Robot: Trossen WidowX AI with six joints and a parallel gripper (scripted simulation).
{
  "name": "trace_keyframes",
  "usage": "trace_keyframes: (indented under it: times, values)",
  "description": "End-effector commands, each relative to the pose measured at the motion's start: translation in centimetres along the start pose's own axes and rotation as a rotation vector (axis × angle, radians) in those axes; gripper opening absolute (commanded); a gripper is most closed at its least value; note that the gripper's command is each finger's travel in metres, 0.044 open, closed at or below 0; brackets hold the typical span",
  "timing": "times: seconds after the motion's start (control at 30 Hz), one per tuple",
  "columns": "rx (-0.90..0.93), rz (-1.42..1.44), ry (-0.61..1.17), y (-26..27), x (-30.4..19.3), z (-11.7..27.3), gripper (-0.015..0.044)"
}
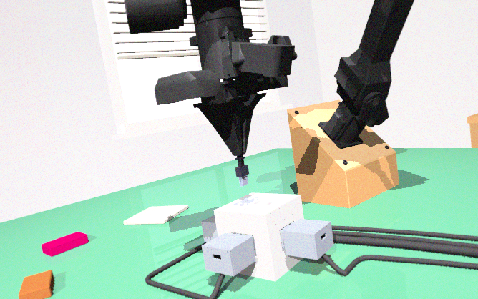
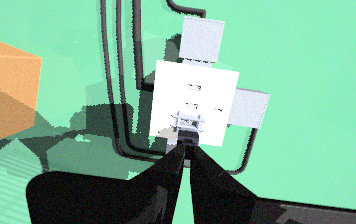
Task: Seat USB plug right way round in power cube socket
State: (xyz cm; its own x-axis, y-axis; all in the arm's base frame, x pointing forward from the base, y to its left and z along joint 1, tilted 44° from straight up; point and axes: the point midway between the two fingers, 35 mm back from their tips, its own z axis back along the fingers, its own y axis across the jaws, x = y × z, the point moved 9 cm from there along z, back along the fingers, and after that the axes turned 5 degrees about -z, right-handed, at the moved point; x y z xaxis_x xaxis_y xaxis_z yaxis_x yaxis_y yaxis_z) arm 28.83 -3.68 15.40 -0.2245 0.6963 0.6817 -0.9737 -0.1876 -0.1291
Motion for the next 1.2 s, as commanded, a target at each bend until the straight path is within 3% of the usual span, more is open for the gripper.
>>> trace_keyframes:
  times: [0.0, 1.17]
  values:
    - [-0.002, 0.001, 0.004, -0.03, -0.06, 0.21, 0.0000]
    - [0.000, -0.851, 0.000, 0.00, 0.00, 0.00, 0.0000]
